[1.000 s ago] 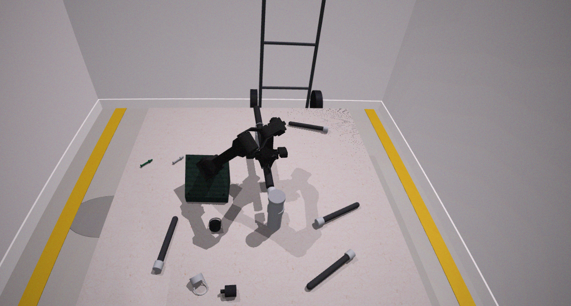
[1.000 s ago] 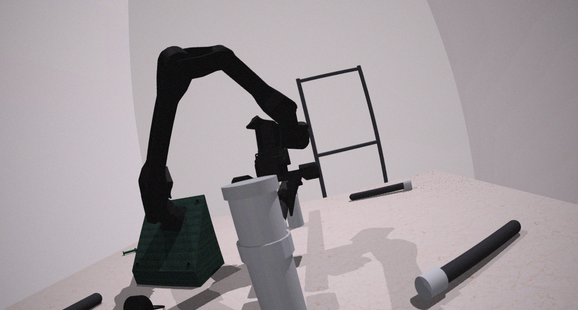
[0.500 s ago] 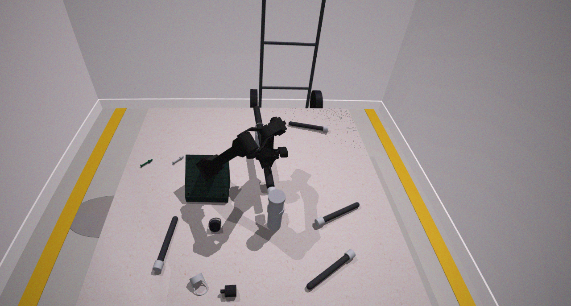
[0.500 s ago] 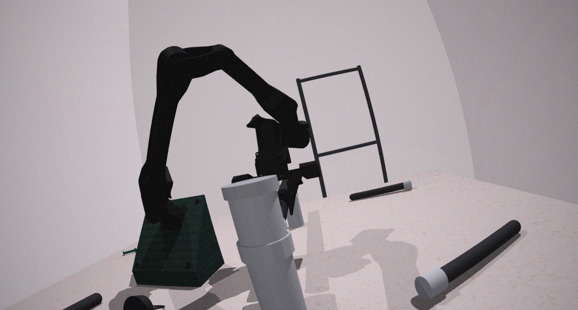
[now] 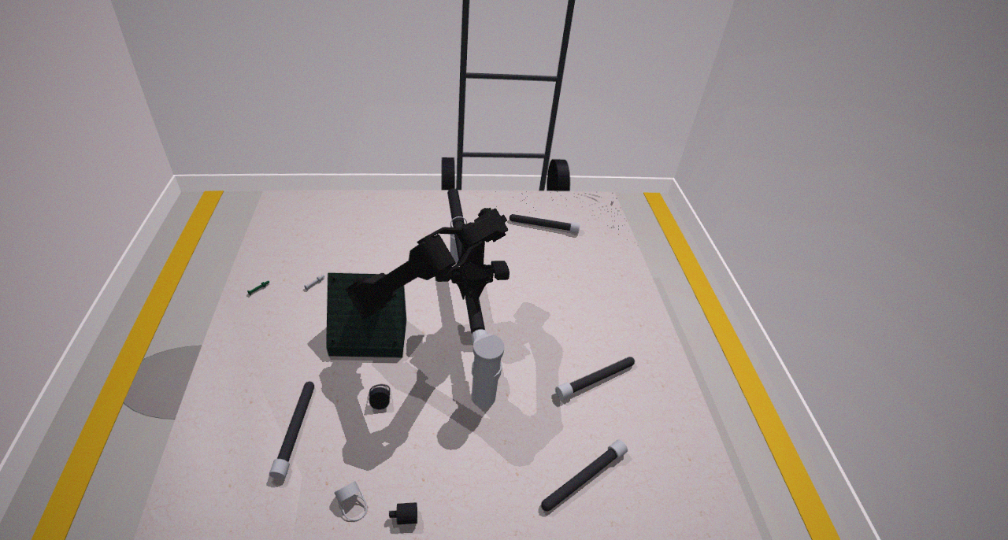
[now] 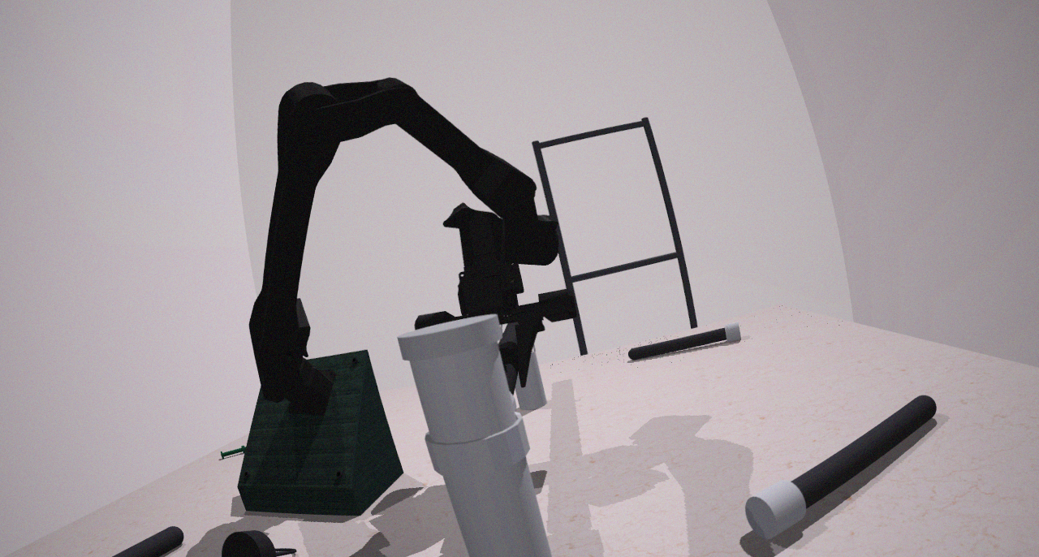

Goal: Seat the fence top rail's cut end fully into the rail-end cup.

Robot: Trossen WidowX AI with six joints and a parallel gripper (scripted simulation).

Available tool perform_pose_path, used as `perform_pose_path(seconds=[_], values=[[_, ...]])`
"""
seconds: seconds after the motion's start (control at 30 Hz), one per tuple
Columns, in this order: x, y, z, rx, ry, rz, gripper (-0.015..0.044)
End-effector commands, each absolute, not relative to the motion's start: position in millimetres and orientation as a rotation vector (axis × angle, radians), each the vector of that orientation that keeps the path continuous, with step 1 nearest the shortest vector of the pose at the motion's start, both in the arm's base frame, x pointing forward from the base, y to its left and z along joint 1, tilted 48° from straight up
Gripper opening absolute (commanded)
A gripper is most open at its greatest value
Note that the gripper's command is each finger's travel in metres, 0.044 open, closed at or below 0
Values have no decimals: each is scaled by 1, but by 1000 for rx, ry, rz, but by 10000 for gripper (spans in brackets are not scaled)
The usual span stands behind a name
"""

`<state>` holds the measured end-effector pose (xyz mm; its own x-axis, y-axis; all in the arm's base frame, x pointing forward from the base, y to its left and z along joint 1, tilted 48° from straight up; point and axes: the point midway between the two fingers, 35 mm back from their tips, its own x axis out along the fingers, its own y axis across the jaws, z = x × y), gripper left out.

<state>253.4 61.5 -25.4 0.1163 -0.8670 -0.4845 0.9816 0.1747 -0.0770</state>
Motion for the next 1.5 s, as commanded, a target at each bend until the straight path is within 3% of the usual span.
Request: perform_pose_path(seconds=[0.0, 1.47], values=[[257, 58, -19, 292, 468, -1369, 0], [256, 53, -17, 294, 473, -1377, 0]])
